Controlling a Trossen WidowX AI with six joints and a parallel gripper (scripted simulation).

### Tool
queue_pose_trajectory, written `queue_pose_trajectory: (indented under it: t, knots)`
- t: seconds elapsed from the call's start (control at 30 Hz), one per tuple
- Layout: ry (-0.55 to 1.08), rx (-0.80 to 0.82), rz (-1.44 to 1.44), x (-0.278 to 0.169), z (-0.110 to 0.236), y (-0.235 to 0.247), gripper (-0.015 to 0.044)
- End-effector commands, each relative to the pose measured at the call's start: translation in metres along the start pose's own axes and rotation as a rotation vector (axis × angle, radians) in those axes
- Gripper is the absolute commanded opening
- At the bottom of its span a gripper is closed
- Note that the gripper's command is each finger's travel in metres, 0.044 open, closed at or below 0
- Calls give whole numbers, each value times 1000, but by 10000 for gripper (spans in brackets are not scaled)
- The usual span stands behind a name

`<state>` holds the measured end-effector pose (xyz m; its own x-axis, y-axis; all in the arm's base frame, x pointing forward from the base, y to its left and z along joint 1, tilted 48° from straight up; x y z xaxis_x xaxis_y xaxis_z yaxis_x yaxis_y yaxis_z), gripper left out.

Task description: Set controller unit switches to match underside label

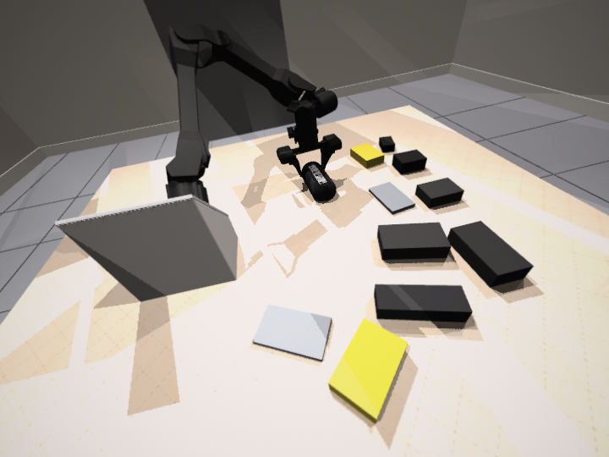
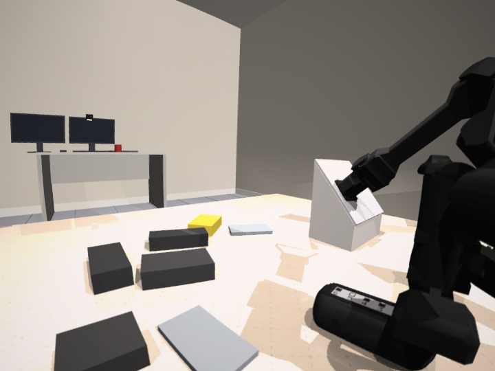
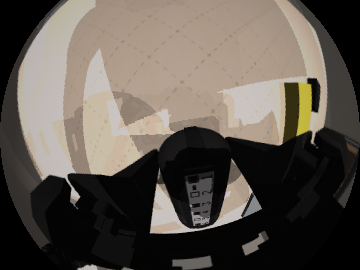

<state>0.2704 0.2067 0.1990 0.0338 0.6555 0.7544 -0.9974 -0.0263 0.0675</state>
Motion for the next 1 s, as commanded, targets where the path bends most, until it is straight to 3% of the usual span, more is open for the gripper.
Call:
queue_pose_trajectory:
  t: [0.0,0.17,0.3,0.6,0.8,0.97]
  knots:
    - [7,-6,-10,-2,0,-1,338]
    - [2,-2,-2,0,0,0,338]
    - [0,0,-1,0,-1,0,440]
    - [1,0,-1,-2,1,-1,440]
    - [5,2,-2,-57,38,-13,440]
    - [4,2,-2,-59,39,-13,440]
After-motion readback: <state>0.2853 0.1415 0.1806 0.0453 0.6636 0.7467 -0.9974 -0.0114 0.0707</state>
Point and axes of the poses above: the point midway between the two fingers, 35 mm back from their tips, its own z axis back along the fingers, its own y axis across the jaws, x = y × z, the point moved 9 cm from there along z, back along the fingers, and after that the axes turned 14 degrees about -z, right-handed, at the moved point
